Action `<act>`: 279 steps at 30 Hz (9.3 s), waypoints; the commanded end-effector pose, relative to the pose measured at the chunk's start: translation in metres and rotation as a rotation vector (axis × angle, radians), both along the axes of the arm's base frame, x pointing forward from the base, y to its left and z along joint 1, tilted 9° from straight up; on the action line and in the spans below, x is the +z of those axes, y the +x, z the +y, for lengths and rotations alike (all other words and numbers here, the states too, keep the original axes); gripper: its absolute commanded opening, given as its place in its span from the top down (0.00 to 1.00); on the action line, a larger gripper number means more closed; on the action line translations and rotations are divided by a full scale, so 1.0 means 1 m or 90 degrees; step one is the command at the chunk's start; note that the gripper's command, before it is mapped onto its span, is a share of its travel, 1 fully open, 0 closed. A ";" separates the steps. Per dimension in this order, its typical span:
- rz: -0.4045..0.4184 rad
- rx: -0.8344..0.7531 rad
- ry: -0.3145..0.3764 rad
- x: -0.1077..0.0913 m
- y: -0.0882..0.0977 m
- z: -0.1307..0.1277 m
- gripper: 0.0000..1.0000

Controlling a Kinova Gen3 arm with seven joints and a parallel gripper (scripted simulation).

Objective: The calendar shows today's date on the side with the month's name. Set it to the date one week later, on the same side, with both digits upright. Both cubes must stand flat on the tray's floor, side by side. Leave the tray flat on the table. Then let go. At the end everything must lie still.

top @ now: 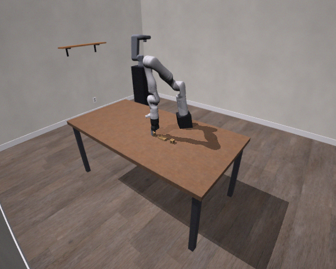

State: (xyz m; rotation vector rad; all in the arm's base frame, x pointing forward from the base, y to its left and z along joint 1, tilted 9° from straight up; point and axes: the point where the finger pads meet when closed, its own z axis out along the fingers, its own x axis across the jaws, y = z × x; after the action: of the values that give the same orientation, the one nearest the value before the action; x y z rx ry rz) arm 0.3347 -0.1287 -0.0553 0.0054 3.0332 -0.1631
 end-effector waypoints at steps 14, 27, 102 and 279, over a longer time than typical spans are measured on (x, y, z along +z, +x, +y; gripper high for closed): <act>-0.001 0.000 0.000 0.000 0.000 0.000 0.40; -0.001 0.000 0.000 0.002 0.000 0.000 0.40; -0.002 -0.008 0.001 0.097 -0.009 0.138 0.40; -0.002 -0.009 0.001 0.007 0.002 0.129 0.40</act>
State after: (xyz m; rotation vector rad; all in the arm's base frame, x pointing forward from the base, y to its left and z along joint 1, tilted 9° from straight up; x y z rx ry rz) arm 0.3363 0.0006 -0.0480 0.0276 3.0313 -0.1617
